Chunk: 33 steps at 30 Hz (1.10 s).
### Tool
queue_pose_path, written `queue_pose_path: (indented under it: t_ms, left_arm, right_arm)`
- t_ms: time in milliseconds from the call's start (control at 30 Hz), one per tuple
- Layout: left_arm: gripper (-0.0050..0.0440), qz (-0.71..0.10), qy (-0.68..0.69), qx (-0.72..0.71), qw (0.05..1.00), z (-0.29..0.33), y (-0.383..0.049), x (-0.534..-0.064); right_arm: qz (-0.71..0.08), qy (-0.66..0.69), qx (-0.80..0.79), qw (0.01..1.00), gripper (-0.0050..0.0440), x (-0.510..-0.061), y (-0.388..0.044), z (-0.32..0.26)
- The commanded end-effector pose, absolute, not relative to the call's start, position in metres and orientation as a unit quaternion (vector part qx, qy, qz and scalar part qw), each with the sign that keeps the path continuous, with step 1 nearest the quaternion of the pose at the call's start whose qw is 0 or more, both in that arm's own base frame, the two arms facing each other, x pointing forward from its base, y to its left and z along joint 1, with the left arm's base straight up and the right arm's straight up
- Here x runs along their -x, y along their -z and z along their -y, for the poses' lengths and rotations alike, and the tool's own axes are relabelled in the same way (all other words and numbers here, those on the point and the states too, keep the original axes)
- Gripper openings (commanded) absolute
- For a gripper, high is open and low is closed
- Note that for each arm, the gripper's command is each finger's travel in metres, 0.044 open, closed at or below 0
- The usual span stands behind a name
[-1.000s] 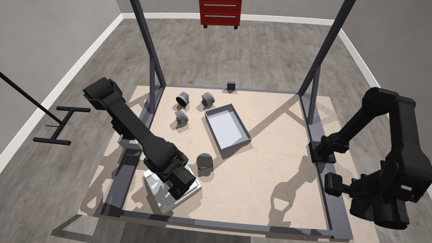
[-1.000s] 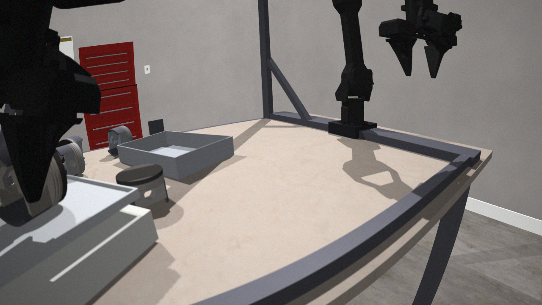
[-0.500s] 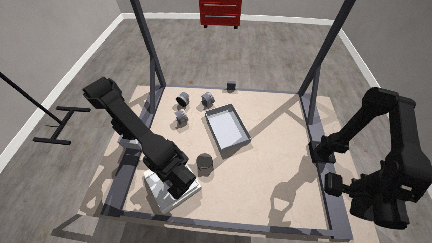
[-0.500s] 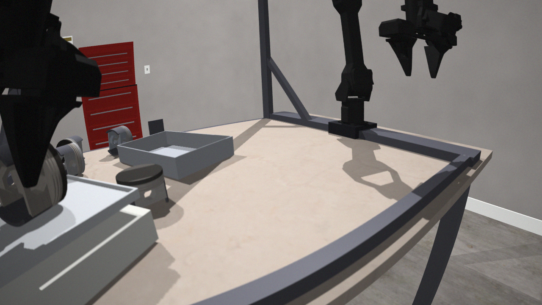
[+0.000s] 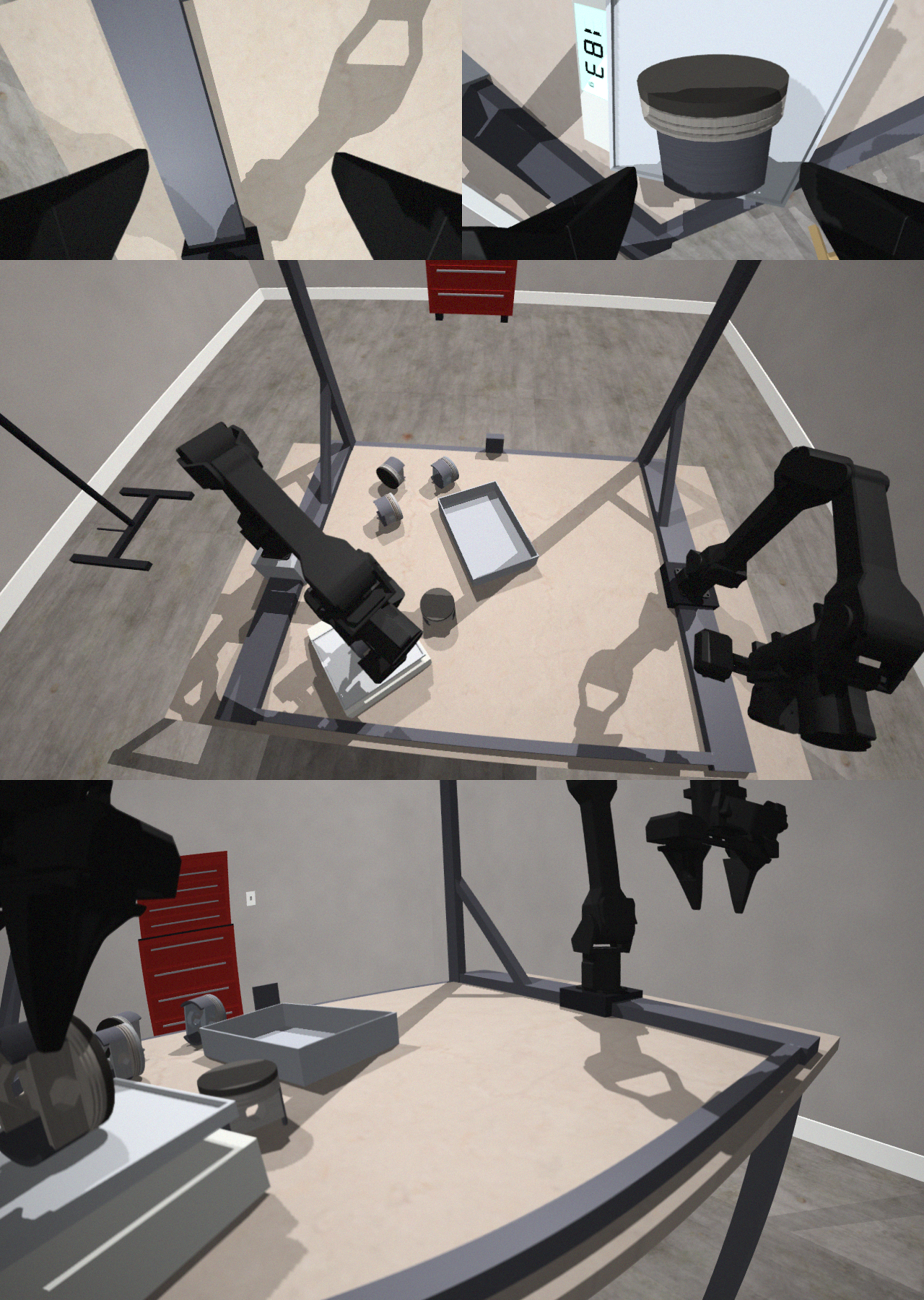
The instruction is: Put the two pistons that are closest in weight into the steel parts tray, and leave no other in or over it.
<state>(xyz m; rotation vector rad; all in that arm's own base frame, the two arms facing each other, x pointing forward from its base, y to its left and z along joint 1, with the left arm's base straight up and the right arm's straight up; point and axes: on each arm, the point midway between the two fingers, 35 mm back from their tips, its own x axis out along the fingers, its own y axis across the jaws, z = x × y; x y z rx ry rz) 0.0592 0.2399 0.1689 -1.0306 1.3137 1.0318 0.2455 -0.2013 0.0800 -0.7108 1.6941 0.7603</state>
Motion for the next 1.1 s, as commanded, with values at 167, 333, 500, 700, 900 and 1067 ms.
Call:
queue_pose_path:
  t_ms: [167, 333, 500, 700, 900, 1067]
  left_arm:
    - [0.0400, -0.552, -0.440, 0.432, 0.561, -0.244, -0.174, -0.060]
    - [0.0400, -0.552, -0.440, 0.432, 0.561, -0.244, -0.174, -0.060]
    - [0.0400, -0.552, -0.440, 0.432, 0.561, -0.244, -0.174, -0.060]
    - [0.0400, -0.552, -0.440, 0.432, 0.561, -0.244, -0.174, -0.060]
    - [0.0400, -0.552, -0.440, 0.432, 0.561, -0.244, -0.174, -0.060]
    - [0.0400, -0.552, -0.440, 0.432, 0.561, -0.244, -0.174, -0.060]
  right_arm:
    - [-0.707, -0.307, 0.314, 0.555, 0.0378, -0.253, -0.106, 0.201]
    - [-0.706, -0.306, 0.315, 0.555, 0.0378, -0.255, -0.114, 0.200]
    - [-0.707, -0.307, 0.313, 0.555, 0.0378, -0.257, -0.122, 0.199]
    - [-0.707, -0.304, 0.314, 0.556, 0.0378, -0.256, -0.131, 0.200]
    - [-0.717, -0.280, 0.282, 0.572, 0.0378, -0.255, -0.133, 0.201]
    - [-0.729, -0.237, 0.238, 0.596, 0.0378, -0.255, -0.133, 0.201]
